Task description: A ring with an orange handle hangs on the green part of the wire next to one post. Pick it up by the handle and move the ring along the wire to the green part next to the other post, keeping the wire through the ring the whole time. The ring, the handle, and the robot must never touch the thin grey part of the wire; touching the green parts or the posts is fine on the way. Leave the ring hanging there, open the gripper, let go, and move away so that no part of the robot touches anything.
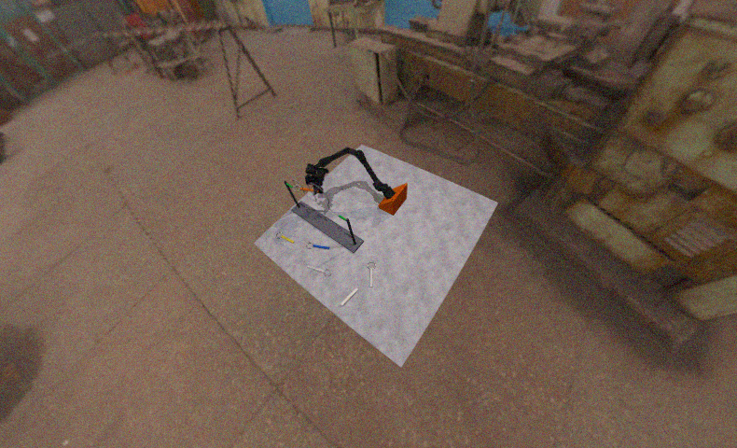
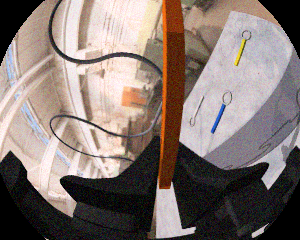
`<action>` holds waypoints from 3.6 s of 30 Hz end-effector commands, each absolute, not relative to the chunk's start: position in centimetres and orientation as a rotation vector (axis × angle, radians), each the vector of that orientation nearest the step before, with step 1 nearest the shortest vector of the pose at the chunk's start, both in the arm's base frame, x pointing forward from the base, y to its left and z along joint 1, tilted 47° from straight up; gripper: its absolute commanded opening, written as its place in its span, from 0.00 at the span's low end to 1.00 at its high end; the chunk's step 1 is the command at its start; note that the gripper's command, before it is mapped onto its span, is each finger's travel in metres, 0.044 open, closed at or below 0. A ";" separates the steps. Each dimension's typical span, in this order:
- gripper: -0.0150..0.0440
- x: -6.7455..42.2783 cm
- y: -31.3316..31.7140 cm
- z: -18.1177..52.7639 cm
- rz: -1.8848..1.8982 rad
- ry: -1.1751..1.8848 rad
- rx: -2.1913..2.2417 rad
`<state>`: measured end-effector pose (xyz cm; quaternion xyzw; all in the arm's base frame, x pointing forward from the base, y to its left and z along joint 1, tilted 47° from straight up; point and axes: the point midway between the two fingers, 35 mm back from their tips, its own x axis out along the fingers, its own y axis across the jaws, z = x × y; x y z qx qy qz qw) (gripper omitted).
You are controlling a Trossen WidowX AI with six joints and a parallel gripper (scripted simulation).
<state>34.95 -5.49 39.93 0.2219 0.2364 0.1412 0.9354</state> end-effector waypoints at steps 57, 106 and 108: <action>0.00 34.2 -1.8 44.2 0.285 0.486 0.431; 0.00 35.2 -8.7 44.8 -0.051 0.397 -0.691; 0.00 35.2 -8.9 45.0 -0.065 0.391 -0.736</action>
